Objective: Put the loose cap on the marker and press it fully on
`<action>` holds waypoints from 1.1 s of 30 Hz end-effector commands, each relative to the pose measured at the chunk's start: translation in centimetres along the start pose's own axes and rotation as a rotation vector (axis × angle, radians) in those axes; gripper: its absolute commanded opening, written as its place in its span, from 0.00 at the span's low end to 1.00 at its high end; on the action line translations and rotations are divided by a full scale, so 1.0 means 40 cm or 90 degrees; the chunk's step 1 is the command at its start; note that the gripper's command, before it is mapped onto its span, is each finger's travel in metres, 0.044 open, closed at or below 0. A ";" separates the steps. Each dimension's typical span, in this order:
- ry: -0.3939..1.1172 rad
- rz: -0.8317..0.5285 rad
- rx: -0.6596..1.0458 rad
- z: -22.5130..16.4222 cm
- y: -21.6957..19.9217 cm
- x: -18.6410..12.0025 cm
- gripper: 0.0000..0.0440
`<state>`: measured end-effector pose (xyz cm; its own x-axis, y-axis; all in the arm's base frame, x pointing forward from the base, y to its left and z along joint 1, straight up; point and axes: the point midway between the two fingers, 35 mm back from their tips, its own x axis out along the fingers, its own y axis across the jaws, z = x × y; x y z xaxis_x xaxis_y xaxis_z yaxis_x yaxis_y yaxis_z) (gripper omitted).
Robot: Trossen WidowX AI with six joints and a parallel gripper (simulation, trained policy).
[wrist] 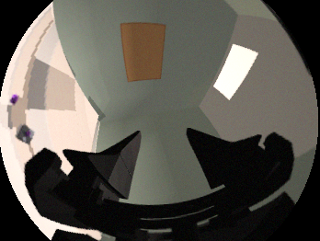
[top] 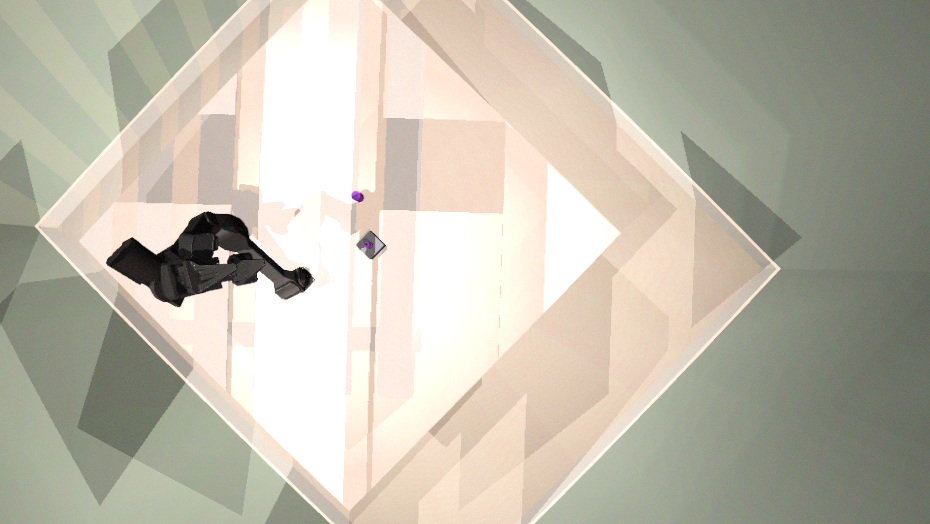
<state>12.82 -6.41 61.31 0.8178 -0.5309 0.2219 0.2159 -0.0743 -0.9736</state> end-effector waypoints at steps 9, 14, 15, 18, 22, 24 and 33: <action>-0.038 0.042 0.063 -0.061 0.043 0.022 0.71; -0.055 0.055 0.085 -0.079 0.059 0.035 0.71; -0.058 0.058 0.090 -0.083 0.063 0.038 0.72; -0.068 0.067 0.103 -0.092 0.074 0.047 0.72; -0.080 0.081 0.119 -0.102 0.091 0.058 0.72; -0.086 0.089 0.127 -0.106 0.100 0.064 0.72; -0.113 0.125 0.160 -0.123 0.145 0.093 0.71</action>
<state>14.05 -11.89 57.00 0.9233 -0.3752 0.0824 0.1670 0.1988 -0.9657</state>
